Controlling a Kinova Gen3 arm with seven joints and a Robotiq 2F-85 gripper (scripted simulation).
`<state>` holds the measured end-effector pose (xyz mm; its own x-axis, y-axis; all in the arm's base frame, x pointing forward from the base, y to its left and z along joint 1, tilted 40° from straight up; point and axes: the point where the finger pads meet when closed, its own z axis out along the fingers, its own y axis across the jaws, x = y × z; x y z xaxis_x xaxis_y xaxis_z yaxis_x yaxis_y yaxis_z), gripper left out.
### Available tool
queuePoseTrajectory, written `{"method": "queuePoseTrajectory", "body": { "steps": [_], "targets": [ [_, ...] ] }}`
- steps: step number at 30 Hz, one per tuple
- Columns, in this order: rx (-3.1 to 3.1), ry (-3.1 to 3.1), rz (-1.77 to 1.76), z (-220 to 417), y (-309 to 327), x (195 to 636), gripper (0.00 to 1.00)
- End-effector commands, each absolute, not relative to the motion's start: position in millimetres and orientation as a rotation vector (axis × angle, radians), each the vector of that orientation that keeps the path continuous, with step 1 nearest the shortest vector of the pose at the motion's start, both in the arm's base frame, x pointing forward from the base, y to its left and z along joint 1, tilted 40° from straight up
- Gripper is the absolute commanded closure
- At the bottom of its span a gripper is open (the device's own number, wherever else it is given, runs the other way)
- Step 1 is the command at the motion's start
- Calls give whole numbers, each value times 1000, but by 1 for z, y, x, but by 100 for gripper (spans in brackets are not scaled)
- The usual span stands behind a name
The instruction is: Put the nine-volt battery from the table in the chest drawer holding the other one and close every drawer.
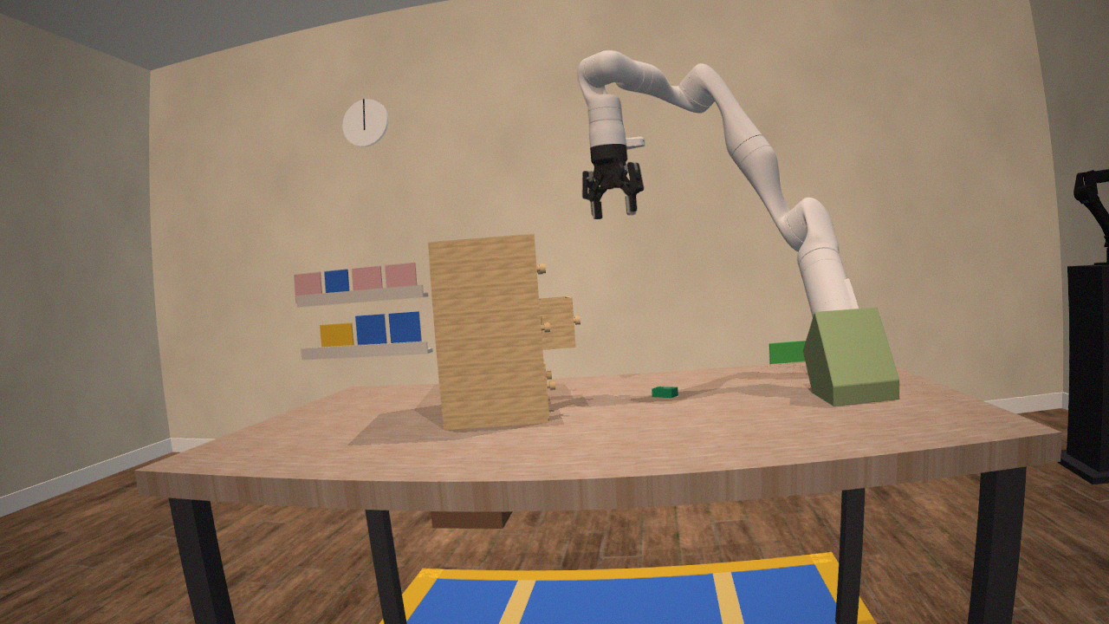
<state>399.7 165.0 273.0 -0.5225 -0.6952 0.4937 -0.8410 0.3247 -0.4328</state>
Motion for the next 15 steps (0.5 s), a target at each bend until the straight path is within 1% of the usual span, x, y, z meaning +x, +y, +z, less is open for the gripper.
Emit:
{"method": "queuePoseTrajectory", "body": {
  "steps": [1, 15],
  "targets": [
    [1472, -2321, 963, 270, 167, 406, 0],
    [1675, -2113, 909, 264, 164, 414, 0]
  ]
}}
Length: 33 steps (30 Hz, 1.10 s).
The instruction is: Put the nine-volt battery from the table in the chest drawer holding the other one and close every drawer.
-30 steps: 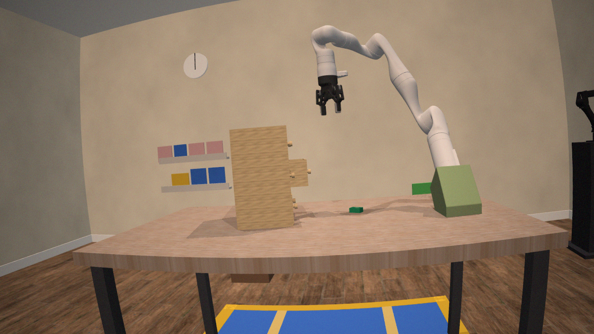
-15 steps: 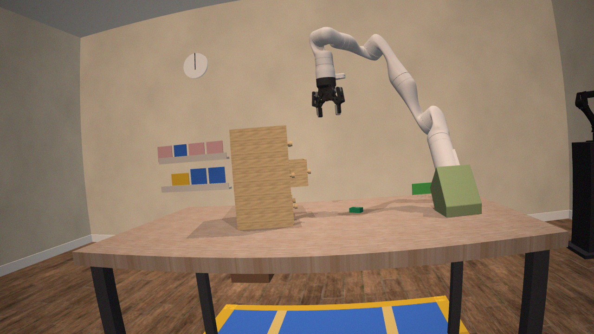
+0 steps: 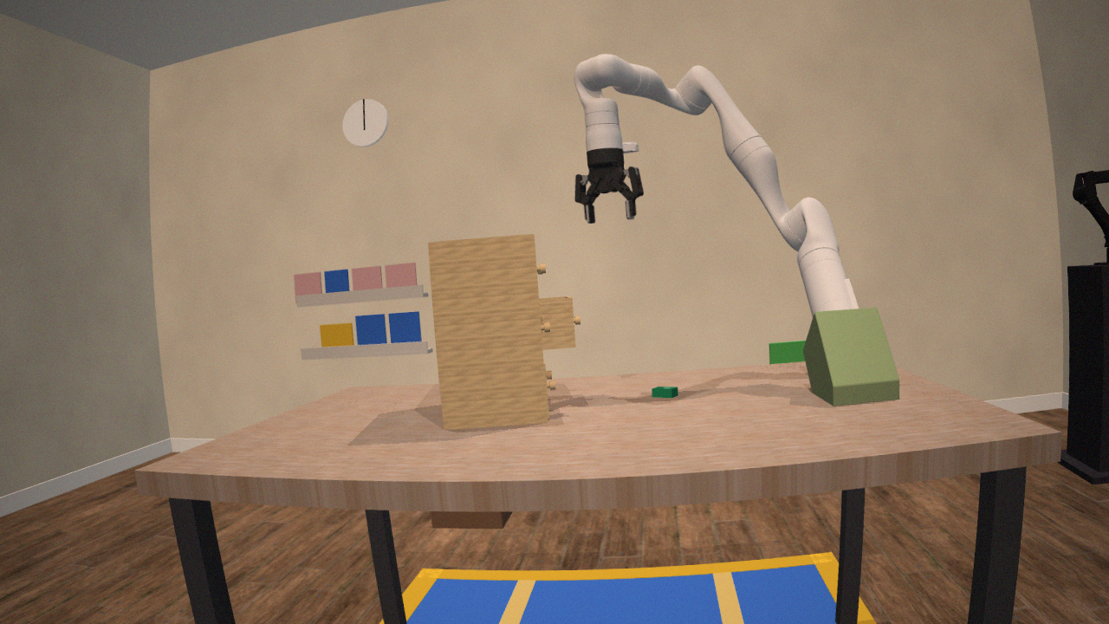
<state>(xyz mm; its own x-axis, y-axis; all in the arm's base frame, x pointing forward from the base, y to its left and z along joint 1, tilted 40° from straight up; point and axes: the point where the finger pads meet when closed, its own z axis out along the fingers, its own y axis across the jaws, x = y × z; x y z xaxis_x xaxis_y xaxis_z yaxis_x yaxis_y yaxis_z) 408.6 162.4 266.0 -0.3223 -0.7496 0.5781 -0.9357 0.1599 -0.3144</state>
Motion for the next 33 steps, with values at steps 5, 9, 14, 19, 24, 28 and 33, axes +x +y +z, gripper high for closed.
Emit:
{"method": "queuePoseTrajectory", "body": {
  "steps": [5, 9, 14, 19, 24, 28, 33],
  "targets": [
    [1756, -2018, 883, 261, 163, 418, 0],
    [1819, -1939, 861, 259, 163, 420, 0],
    [1864, -1879, 844, 257, 162, 423, 0],
    [1937, -1776, 814, 254, 161, 426, 0],
    [2004, -1670, 783, 251, 160, 430, 0],
    [2043, -1606, 764, 249, 159, 432, 0],
    [2091, -1520, 739, 247, 158, 435, 0]
  ]
}}
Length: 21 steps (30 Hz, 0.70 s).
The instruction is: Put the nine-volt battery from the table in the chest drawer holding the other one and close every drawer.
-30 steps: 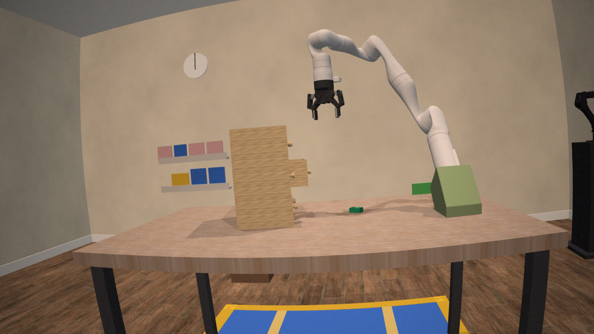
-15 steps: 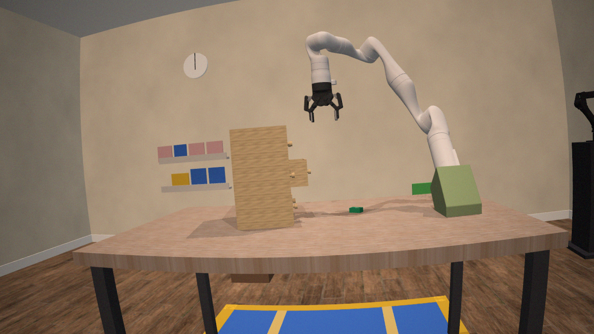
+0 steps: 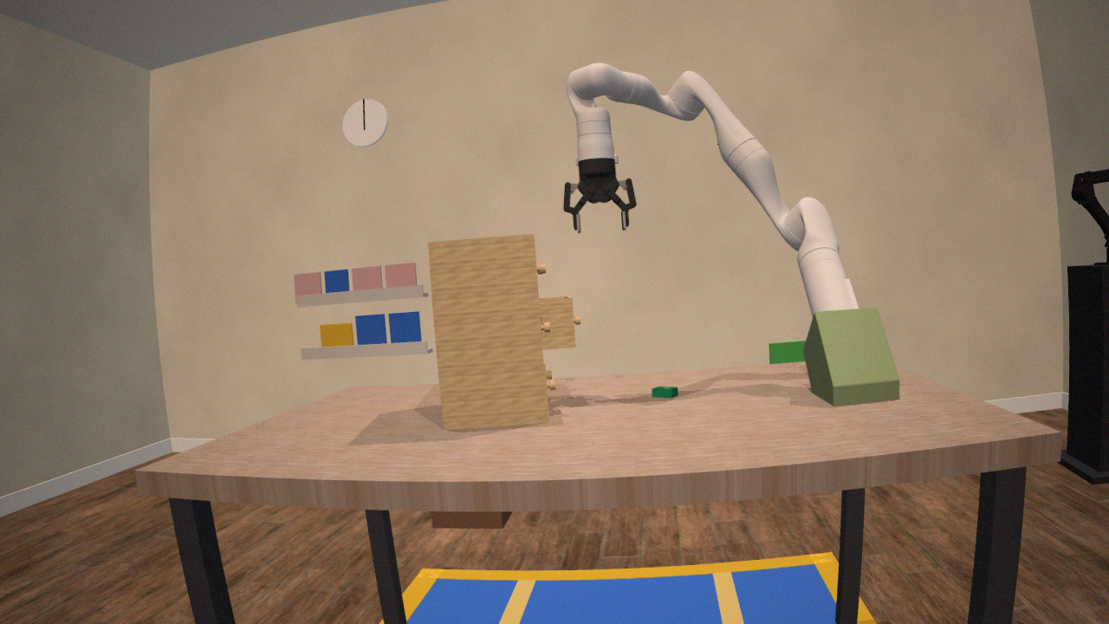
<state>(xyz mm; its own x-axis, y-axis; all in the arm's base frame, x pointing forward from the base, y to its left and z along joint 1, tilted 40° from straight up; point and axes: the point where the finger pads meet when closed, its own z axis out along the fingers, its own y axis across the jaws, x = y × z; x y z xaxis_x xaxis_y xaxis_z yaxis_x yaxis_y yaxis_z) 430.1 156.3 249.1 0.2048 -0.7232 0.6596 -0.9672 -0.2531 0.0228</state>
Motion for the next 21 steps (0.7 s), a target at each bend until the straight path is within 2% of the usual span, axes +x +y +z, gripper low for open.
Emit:
{"method": "queuePoseTrajectory", "body": {
  "steps": [1, 21],
  "targets": [
    [2102, -1499, 732, 246, 158, 436, 0],
    [2272, -1115, 612, 236, 155, 449, 0]
  ]
}}
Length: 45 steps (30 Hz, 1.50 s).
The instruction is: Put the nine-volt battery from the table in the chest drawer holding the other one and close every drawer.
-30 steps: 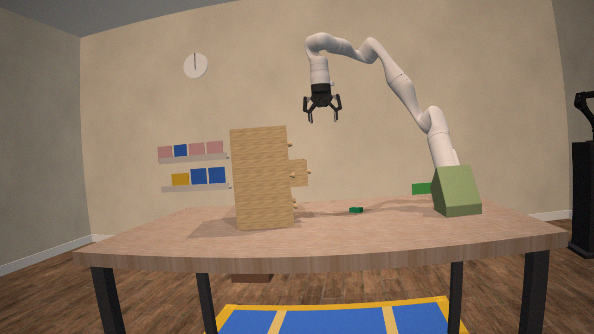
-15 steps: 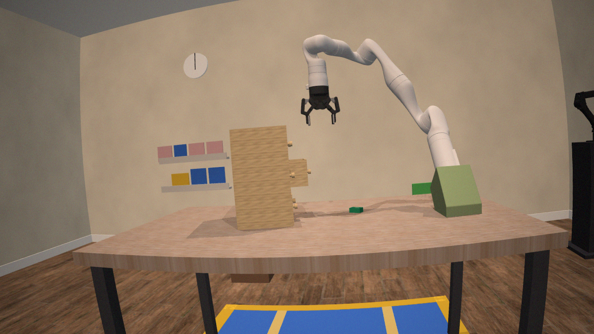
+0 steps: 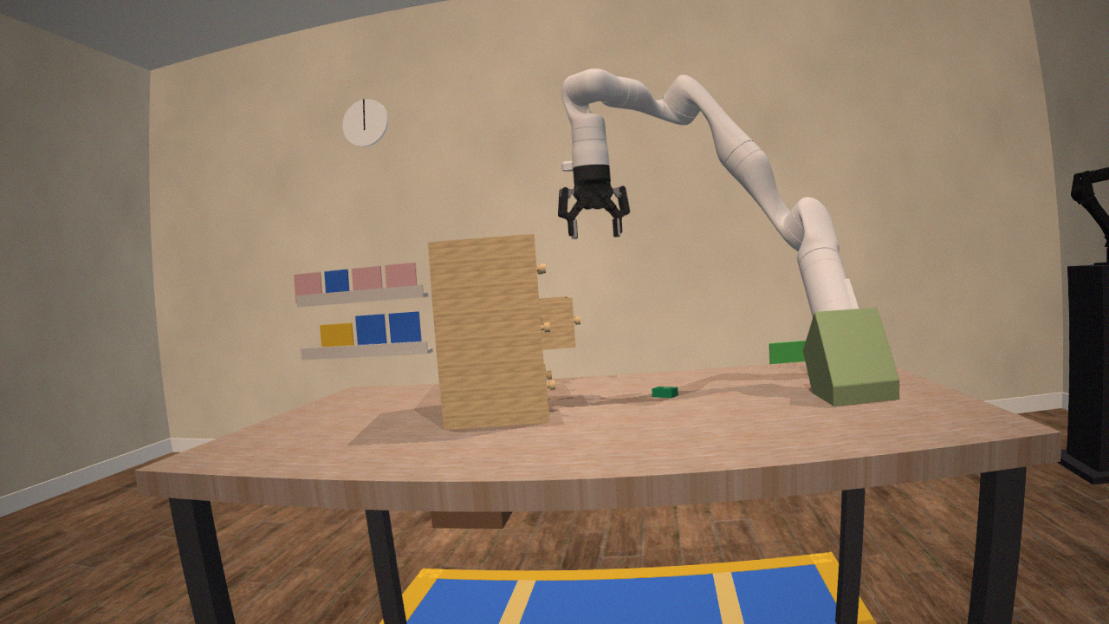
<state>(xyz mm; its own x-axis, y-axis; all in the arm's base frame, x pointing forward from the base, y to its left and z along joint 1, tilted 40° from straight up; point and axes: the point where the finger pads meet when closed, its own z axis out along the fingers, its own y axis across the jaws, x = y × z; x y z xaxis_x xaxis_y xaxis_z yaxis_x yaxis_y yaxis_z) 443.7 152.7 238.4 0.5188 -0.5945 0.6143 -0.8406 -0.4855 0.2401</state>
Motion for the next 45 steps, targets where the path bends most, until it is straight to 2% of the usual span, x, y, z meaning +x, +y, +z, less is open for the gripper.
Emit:
{"method": "queuePoseTrajectory", "body": {
  "steps": [1, 45],
  "targets": [
    [2280, -1094, 606, 236, 154, 450, 0],
    [2433, -432, 386, 219, 148, 471, 0]
  ]
}}
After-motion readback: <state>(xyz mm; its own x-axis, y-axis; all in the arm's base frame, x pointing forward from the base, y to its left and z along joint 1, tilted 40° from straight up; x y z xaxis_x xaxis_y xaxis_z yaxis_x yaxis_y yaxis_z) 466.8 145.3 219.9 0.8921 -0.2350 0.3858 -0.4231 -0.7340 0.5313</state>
